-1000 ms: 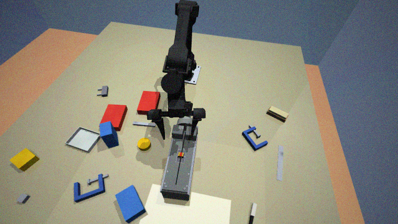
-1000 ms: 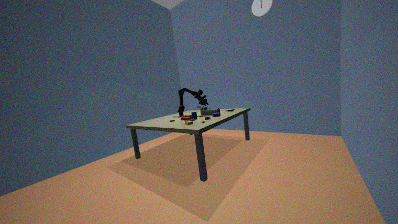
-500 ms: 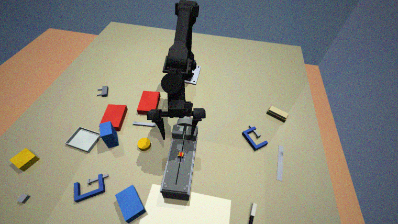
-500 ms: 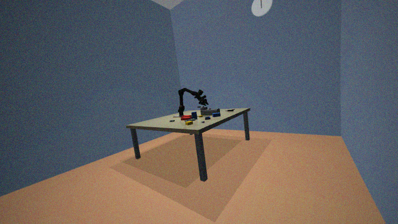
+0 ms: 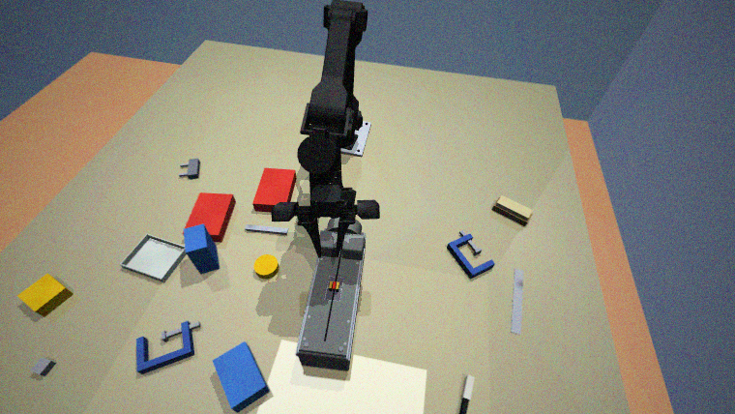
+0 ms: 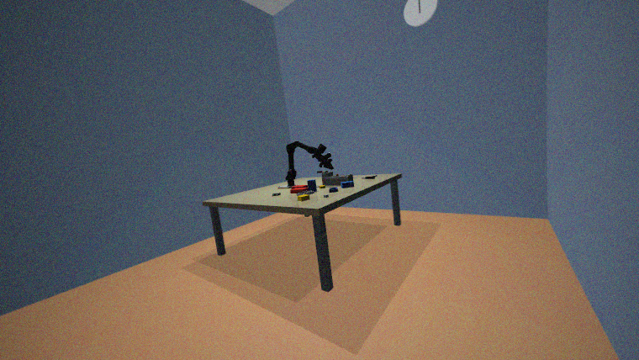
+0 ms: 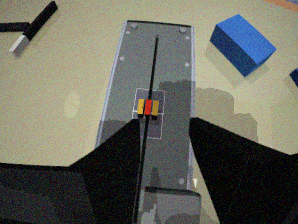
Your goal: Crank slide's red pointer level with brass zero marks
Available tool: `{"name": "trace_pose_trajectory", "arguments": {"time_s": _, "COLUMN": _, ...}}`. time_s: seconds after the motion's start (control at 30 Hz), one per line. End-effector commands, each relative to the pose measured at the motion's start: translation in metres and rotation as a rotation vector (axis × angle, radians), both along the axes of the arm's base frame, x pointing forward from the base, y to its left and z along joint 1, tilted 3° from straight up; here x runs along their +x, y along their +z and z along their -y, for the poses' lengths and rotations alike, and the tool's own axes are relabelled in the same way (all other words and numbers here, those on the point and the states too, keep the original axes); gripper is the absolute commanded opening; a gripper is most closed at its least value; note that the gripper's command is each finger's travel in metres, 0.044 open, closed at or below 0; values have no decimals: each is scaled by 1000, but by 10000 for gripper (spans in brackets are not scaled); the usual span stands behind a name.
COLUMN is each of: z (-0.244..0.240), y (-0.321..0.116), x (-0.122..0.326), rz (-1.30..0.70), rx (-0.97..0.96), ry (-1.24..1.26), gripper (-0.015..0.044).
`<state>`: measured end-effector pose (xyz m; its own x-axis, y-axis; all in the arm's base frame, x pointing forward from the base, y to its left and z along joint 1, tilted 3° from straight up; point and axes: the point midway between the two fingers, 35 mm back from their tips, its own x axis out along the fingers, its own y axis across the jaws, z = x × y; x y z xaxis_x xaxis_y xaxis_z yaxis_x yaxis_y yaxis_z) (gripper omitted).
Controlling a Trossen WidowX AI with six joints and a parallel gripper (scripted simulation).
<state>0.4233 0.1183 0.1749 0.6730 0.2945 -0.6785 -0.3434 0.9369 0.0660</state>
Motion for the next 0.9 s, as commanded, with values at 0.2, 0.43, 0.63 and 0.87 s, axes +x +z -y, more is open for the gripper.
{"name": "trace_pose_trajectory", "arguments": {"time_s": 0.2, "z": -1, "y": -1, "x": 0, "rz": -2, "rx": 1, "ry": 4, "gripper": 0}}
{"name": "trace_pose_trajectory", "arguments": {"time_s": 0.43, "z": 0, "y": 0, "x": 0, "rz": 0, "rx": 1, "ry": 1, "gripper": 0}}
{"name": "trace_pose_trajectory", "arguments": {"time_s": 0.63, "z": 0, "y": 0, "x": 0, "rz": 0, "rx": 1, "ry": 1, "gripper": 0}}
{"name": "trace_pose_trajectory", "arguments": {"time_s": 0.87, "z": 0, "y": 0, "x": 0, "rz": 0, "rx": 1, "ry": 1, "gripper": 158}}
